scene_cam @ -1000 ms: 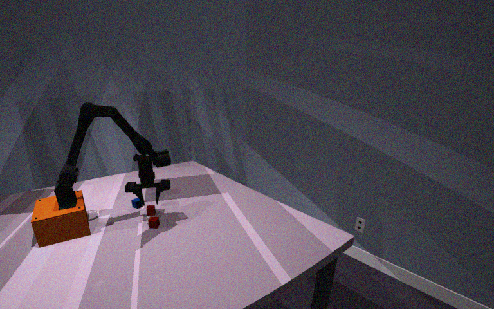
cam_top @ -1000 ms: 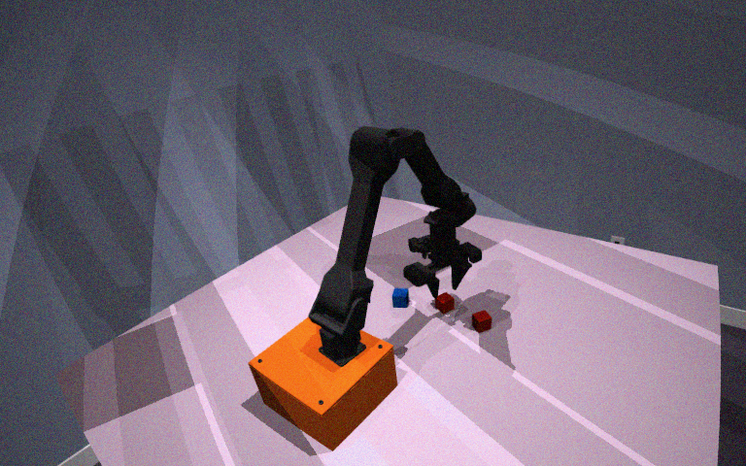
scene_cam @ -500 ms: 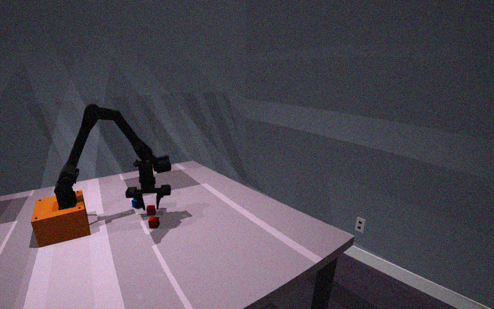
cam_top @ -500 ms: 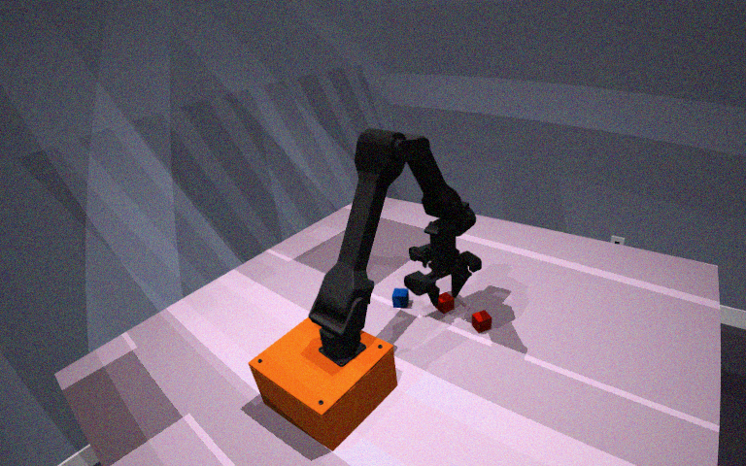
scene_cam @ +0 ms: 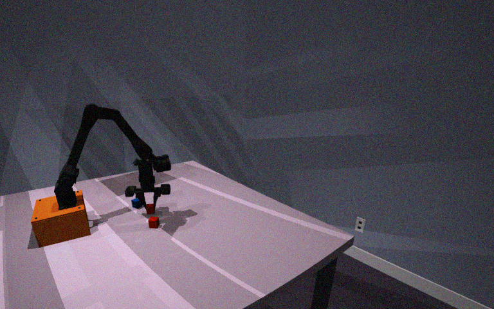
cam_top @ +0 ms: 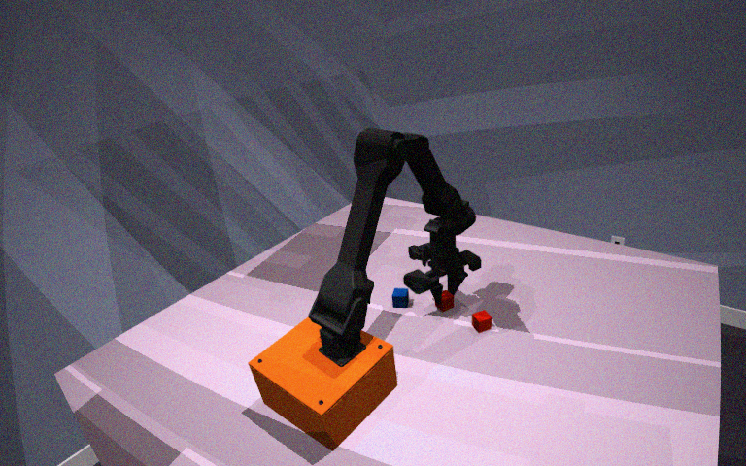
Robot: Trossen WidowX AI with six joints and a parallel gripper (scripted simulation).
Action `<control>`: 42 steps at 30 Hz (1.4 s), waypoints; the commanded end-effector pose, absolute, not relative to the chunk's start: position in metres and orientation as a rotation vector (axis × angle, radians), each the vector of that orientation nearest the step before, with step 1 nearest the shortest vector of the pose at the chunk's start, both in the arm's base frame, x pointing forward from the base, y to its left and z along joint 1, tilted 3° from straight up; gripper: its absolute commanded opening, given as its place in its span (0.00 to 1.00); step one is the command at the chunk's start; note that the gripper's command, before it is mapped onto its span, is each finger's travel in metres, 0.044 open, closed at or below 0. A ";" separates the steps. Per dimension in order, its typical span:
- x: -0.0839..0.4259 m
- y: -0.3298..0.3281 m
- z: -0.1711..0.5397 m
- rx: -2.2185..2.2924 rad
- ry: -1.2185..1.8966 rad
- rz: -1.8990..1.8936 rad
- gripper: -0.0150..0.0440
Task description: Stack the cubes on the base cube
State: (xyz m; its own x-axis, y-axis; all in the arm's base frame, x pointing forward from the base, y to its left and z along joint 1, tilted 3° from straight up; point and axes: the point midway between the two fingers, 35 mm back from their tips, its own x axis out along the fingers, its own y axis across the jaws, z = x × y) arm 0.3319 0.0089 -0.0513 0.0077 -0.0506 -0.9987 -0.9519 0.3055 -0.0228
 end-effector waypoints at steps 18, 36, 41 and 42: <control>0.336 0.012 0.014 -1.025 1.360 0.937 0.43; 0.328 0.022 0.047 -0.951 1.391 0.865 0.43; 0.324 0.034 0.042 -0.845 1.431 0.761 0.43; 0.323 0.037 0.041 -0.824 1.438 0.740 0.43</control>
State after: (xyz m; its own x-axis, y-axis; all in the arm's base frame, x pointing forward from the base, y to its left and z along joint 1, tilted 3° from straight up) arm 0.3261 0.0308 0.0444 0.0154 -0.0490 -0.9987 -0.8793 0.4749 -0.0369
